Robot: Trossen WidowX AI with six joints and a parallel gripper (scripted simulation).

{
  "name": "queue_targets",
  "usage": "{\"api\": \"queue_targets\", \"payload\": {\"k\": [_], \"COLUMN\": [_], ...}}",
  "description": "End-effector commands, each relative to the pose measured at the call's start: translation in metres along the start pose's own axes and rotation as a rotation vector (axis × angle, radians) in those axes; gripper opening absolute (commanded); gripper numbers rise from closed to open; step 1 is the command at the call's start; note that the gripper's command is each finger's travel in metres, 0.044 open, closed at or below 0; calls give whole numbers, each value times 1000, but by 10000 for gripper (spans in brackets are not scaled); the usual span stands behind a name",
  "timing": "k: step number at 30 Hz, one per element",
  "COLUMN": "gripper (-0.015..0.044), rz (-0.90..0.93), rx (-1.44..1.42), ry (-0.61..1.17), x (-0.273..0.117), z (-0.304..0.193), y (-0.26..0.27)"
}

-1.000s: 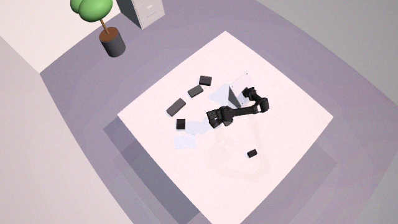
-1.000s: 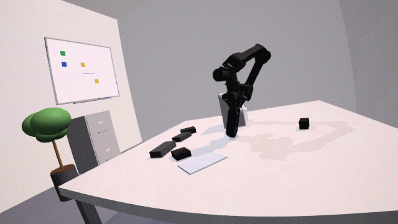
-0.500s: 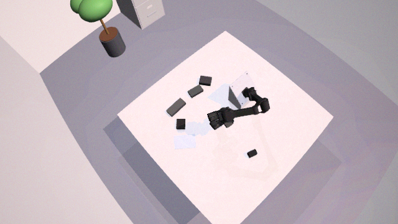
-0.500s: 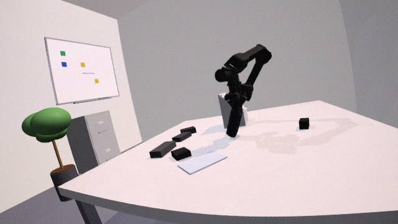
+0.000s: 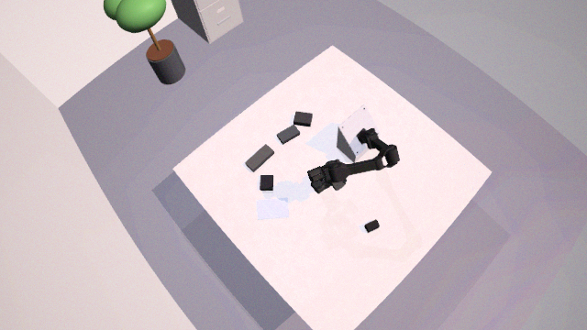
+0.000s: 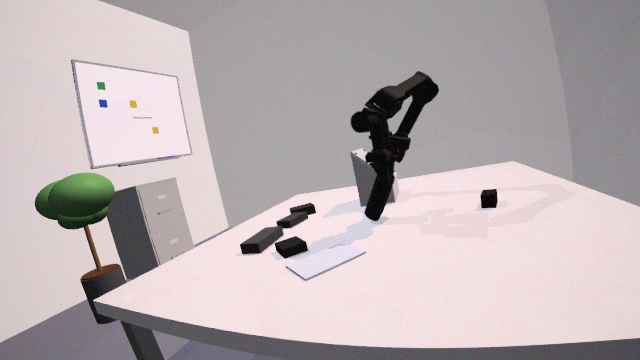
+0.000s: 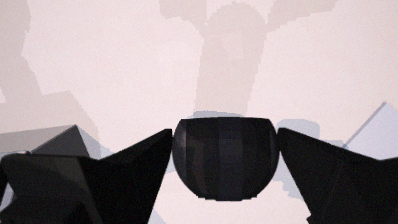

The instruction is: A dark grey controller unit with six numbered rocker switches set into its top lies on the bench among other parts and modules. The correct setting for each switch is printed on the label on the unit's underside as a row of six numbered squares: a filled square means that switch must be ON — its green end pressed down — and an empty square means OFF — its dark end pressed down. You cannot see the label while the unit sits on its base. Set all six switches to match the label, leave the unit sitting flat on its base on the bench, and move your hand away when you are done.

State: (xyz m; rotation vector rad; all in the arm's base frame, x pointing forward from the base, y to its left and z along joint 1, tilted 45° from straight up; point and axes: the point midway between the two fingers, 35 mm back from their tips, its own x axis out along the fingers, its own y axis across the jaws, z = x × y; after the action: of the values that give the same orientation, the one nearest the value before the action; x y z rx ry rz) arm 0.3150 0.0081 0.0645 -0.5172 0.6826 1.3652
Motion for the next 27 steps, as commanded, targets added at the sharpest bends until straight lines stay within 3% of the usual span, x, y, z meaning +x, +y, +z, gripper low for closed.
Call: {"api": "queue_targets", "payload": {"k": [1,27], "gripper": [338,338], "rz": [11,11], "rx": [4,4], "ry": [1,-1], "x": [5,16], "z": [3,20], "y": [3,3]}}
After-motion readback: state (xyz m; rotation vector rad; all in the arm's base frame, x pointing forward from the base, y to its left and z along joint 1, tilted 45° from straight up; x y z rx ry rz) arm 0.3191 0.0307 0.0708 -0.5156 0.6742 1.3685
